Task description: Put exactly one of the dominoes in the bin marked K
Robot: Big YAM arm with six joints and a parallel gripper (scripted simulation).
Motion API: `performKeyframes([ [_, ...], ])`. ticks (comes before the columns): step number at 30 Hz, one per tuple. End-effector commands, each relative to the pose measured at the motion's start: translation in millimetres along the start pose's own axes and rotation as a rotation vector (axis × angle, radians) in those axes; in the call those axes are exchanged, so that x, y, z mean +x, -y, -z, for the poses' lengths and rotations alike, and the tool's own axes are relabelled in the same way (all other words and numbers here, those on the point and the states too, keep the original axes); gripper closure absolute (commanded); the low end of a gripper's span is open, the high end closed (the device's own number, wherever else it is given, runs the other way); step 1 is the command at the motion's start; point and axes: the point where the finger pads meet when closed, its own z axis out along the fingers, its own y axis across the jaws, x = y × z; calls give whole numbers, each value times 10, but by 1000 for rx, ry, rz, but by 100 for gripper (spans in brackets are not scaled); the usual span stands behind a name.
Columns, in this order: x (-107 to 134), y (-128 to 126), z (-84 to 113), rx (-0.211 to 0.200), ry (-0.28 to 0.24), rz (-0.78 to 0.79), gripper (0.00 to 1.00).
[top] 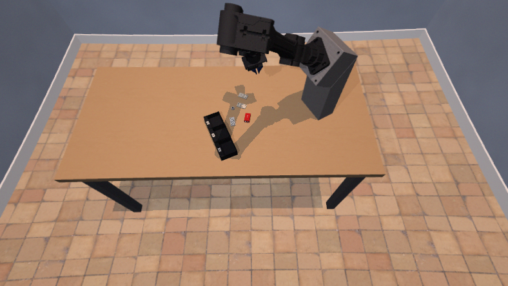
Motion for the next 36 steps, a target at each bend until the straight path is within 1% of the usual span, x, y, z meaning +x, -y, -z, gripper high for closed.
performKeyframes([
  [1,20,-119,37,-11,-6,157,91],
  [3,57,-250,54,-21,-3,218,91],
  [5,34,-247,71,-29,1,279,91],
  [7,104,-387,79,-39,-1,340,91],
  [8,108,-391,80,-43,-1,368,91],
  [10,108,-391,80,-43,-1,368,91],
  [11,138,-470,95,-55,1,449,91],
  [12,158,-523,105,-60,3,475,91],
  [14,133,-519,121,-68,10,532,91],
  [16,220,-659,137,-78,8,590,91],
  [18,225,-664,140,-86,9,646,91],
  [20,290,-796,174,-99,13,707,91],
  [21,292,-798,175,-103,15,735,91],
  [22,239,-788,198,-107,26,765,91],
  [23,232,-714,185,-103,30,798,91],
  [24,333,-873,199,-119,22,829,91],
  [25,363,-928,216,-124,26,855,91],
  [27,363,-928,216,-124,26,855,91],
  [28,405,-1000,240,-135,31,925,91],
  [30,431,-1092,264,-150,40,977,91],
  [31,365,-1077,287,-154,56,1003,91],
  [32,374,-984,264,-153,58,1035,91],
  [33,491,-1129,288,-164,43,1066,91],
  [34,529,-1185,309,-169,48,1091,91],
  [36,527,-1197,309,-181,58,1141,91],
])
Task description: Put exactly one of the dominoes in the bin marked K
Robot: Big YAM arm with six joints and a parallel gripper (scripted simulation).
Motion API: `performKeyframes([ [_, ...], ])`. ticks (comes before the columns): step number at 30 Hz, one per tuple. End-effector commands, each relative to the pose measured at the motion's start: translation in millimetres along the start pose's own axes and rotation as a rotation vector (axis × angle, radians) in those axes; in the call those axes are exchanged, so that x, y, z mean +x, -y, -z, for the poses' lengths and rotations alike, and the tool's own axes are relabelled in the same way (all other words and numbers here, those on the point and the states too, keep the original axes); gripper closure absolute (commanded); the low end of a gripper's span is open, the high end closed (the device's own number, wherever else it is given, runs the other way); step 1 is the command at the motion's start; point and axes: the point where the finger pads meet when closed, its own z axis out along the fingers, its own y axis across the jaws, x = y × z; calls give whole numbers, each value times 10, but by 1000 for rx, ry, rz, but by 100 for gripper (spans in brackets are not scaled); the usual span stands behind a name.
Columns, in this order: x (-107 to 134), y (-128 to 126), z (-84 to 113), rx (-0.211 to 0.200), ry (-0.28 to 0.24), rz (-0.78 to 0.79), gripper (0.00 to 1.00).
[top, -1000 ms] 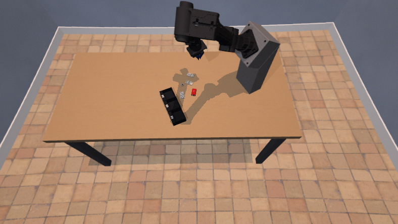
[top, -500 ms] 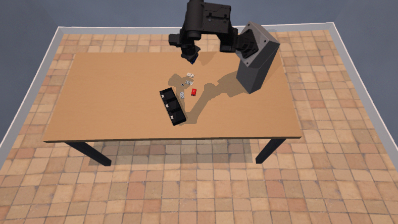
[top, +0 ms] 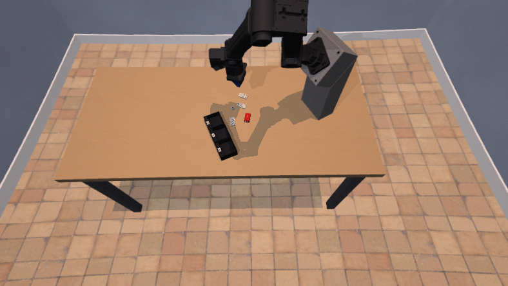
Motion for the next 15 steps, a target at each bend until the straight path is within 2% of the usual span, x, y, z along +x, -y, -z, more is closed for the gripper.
performKeyframes([
  [1,-162,-203,77,-21,23,156,91],
  [3,-236,-285,95,-29,38,209,91],
  [4,-240,-212,116,-25,50,236,91],
  [6,-103,-121,59,-23,36,276,91],
  [9,-94,-125,41,-25,24,272,91],
  [15,-136,-177,66,-29,36,277,91],
])
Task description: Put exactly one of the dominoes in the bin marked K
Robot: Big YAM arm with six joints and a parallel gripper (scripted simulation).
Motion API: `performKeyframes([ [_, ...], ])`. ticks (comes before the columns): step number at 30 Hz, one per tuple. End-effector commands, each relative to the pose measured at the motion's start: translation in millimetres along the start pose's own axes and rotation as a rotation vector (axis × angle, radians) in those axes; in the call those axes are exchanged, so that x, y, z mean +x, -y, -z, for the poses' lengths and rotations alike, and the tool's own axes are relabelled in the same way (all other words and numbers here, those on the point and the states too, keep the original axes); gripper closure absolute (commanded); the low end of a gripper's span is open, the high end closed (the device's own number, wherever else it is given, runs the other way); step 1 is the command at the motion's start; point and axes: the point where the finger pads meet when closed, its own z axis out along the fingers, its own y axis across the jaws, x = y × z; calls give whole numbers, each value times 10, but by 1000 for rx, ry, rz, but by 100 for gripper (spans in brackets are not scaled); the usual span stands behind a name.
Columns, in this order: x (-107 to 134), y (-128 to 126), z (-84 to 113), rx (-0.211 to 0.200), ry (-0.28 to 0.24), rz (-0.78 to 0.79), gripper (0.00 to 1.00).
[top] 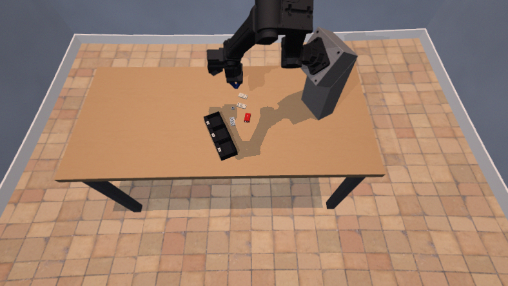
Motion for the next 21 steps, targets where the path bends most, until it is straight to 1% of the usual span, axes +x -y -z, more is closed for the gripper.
performKeyframes([
  [1,-70,0,24,1,16,28,91],
  [10,-63,4,24,1,16,28,91],
  [11,3,62,8,7,10,24,91],
  [12,3,65,8,8,10,24,91],
  [13,-61,5,24,1,15,28,91],
  [19,-56,8,23,1,15,28,91],
  [20,-169,-47,-65,-5,19,101,91],
  [21,-218,-77,-125,-5,19,151,91],
])
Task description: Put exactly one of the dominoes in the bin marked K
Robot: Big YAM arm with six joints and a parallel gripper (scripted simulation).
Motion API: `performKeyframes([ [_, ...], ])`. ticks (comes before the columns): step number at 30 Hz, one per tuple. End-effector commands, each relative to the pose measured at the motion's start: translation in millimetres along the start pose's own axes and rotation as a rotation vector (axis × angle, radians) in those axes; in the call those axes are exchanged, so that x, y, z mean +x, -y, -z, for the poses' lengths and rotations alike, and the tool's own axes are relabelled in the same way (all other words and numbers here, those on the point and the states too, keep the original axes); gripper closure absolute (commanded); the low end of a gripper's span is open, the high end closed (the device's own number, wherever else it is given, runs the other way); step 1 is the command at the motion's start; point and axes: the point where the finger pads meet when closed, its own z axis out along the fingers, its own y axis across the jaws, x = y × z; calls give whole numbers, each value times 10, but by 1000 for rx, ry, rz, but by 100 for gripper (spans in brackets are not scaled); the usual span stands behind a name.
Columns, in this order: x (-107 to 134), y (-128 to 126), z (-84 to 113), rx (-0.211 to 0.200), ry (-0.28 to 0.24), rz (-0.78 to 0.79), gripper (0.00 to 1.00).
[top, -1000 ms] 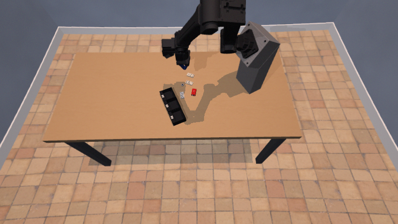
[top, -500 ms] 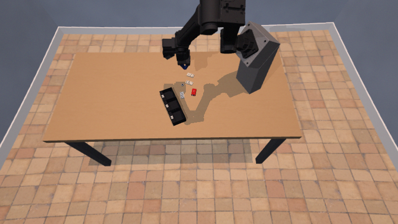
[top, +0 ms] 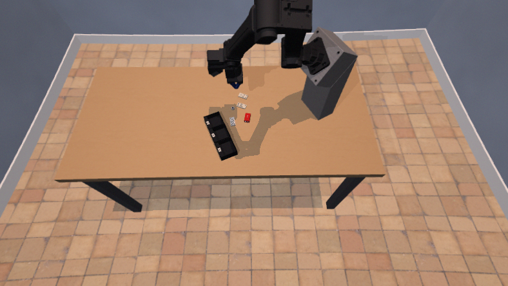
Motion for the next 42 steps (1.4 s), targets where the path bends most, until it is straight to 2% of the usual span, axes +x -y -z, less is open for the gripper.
performKeyframes([
  [1,-273,-114,-163,-17,21,157,91],
  [4,-427,-197,-340,-10,14,241,91],
  [6,-427,-197,-340,-10,14,241,91],
  [7,-479,-225,-398,-16,15,320,91],
  [11,-686,-336,-632,-17,22,420,91],
  [21,-1221,-611,-1209,-19,22,395,91],
  [23,-1221,-611,-1209,-19,22,395,91],
  [26,-1355,-680,-1358,-20,19,394,91],
  [29,-1391,-560,-1329,-2,23,379,91],
  [30,-1360,-633,-1288,-12,23,397,91],
  [31,-1393,-593,-1214,-1,40,384,91],
  [33,-1358,-632,-1285,-12,23,397,91],
  [40,-1356,-630,-1282,-12,23,397,91],
  [41,-1386,-594,-1209,-2,39,388,91],
  [42,-1355,-629,-1281,-12,23,397,91],
])
